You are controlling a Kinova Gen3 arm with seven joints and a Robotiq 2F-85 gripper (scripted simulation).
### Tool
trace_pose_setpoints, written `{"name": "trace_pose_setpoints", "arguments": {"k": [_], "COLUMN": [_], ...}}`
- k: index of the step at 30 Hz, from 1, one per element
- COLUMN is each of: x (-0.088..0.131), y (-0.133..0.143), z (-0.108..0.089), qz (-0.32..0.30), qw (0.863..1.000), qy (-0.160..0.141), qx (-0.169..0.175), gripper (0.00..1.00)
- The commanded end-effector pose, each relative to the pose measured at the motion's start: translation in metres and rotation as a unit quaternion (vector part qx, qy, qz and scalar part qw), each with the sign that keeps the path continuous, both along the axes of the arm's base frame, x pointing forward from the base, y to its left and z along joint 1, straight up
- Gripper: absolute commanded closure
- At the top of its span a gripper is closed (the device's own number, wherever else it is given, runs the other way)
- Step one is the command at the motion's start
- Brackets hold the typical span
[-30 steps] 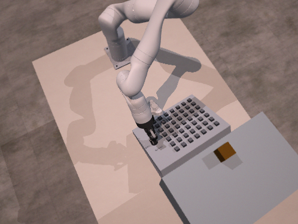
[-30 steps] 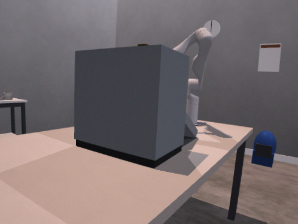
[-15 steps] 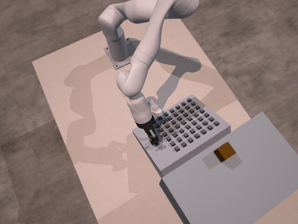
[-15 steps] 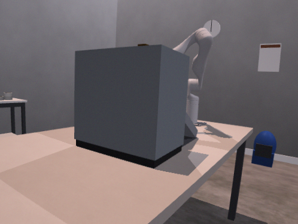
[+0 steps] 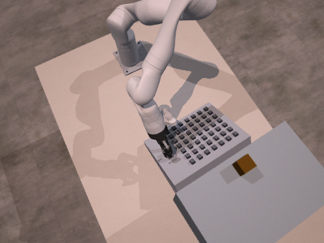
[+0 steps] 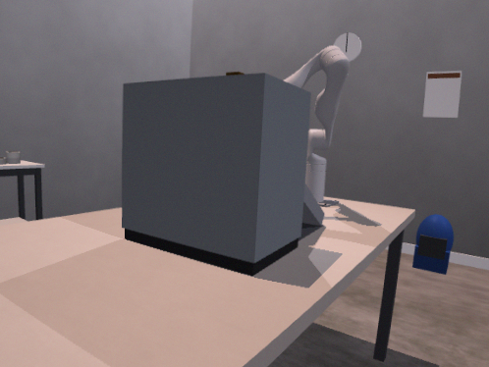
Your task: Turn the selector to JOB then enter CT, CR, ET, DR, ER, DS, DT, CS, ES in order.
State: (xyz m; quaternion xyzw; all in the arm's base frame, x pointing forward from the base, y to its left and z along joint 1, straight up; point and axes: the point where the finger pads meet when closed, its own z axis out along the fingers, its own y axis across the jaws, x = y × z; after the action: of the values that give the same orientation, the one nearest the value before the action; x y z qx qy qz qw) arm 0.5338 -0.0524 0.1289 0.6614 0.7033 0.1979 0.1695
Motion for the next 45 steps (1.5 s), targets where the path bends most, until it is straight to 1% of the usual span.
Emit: {"name": "trace_pose_setpoints", "arguments": {"k": [1,12,25,27,33,38,44,45], "x": [0.001,-0.003,-0.018,-0.018,-0.024,-0.026,-0.026,-0.026], "y": [-0.003,-0.003,-0.004,-0.004,-0.005,-0.006,-0.006,-0.006], "z": [0.0,0.003,0.029,0.029,0.04,0.044,0.045,0.045], "qz": [-0.003,-0.007,-0.007,-0.007,-0.007,-0.007,-0.007,-0.007], "qw": [1.0,1.0,1.0,1.0,1.0,1.0,1.0,1.0], "qy": [-0.001,0.0,0.0,0.0,0.0,0.0,0.0,0.0], "qx": [-0.002,0.0,0.001,0.001,0.001,0.0,0.0,0.0], "gripper": [0.4,0.4,0.4,0.4,0.4,0.4,0.4,0.9]}}
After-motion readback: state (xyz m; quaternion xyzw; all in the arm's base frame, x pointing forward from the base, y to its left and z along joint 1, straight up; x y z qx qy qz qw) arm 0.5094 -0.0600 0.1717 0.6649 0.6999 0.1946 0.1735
